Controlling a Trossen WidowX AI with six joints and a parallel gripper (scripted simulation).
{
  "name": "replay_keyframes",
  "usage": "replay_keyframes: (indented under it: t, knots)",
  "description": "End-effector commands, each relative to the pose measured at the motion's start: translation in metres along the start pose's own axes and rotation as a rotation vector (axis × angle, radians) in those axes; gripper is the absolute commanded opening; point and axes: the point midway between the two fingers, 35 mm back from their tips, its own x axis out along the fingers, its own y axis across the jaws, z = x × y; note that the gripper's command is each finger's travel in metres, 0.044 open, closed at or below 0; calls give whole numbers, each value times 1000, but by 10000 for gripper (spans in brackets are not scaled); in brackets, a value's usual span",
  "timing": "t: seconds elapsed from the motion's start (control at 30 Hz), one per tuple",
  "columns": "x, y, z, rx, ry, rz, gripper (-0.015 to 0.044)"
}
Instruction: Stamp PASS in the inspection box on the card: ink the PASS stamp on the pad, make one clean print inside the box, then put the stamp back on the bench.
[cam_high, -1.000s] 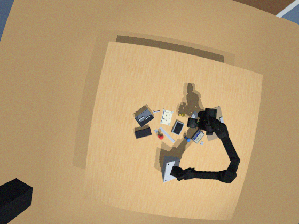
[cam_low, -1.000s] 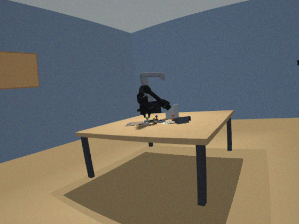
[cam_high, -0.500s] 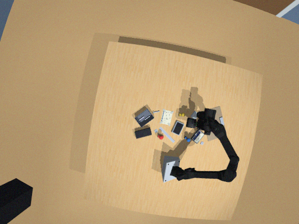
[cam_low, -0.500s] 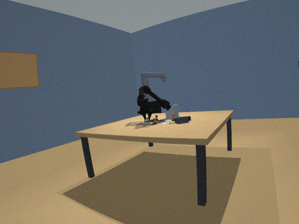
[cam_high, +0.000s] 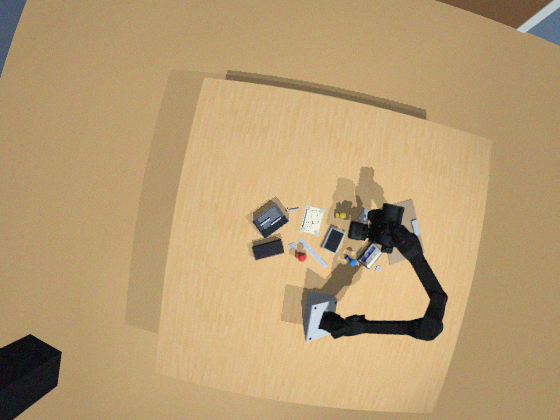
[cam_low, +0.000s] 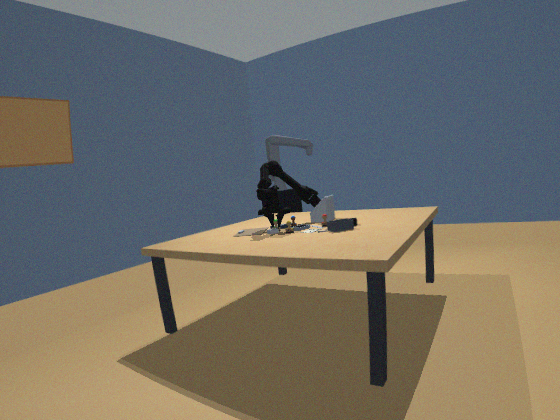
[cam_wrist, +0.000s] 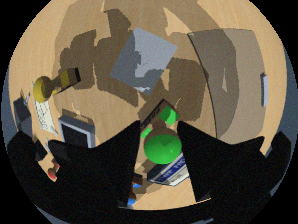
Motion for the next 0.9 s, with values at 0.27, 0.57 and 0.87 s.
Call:
replay_keyframes:
  t: [0.27, 0.57, 0.87]
  knots:
    - [0, 0, 0, 1, 0, 0, 98]
    - [-3, 0, 0, 1, 0, 0, 0]
    - [-7, 0, 1, 1, 0, 1, 0]
